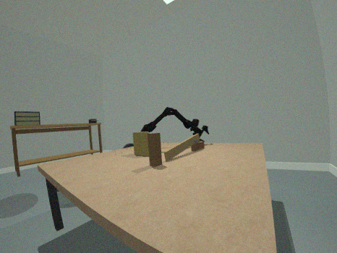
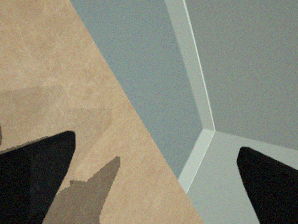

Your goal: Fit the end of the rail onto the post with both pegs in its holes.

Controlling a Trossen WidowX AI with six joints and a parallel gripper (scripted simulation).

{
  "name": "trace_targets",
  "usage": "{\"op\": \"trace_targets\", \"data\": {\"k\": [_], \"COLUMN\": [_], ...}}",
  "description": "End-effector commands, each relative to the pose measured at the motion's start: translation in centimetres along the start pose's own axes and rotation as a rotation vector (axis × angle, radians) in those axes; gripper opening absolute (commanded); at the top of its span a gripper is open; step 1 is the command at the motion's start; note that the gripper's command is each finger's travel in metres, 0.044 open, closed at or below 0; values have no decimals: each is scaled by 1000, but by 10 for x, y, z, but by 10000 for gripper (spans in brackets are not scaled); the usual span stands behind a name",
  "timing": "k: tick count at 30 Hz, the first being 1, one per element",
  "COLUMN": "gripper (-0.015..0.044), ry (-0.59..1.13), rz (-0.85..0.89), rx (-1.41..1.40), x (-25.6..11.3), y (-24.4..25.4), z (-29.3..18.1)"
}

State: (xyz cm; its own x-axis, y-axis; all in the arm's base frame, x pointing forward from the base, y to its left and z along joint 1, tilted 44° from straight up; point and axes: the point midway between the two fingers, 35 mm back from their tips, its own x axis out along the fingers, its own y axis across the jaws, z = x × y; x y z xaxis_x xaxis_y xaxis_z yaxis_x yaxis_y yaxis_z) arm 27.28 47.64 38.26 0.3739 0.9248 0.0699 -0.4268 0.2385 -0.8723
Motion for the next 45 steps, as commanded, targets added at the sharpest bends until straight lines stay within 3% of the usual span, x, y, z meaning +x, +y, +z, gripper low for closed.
{"op": "trace_targets", "data": {"k": [1, 6, 10, 22, 35, 45], "gripper": [440, 440, 440, 440, 440, 440], "ry": [111, 228, 329, 525, 721, 702], "rz": [19, 77, 21, 205, 593, 814], "rx": [-18, -41, -86, -106, 119, 517], "x": [-10, -25, -49, -102, -237, -377], "y": [-6, -3, -34, -4, 95, 185], "z": [-54, -114, -153, -259, -393, -418]}}
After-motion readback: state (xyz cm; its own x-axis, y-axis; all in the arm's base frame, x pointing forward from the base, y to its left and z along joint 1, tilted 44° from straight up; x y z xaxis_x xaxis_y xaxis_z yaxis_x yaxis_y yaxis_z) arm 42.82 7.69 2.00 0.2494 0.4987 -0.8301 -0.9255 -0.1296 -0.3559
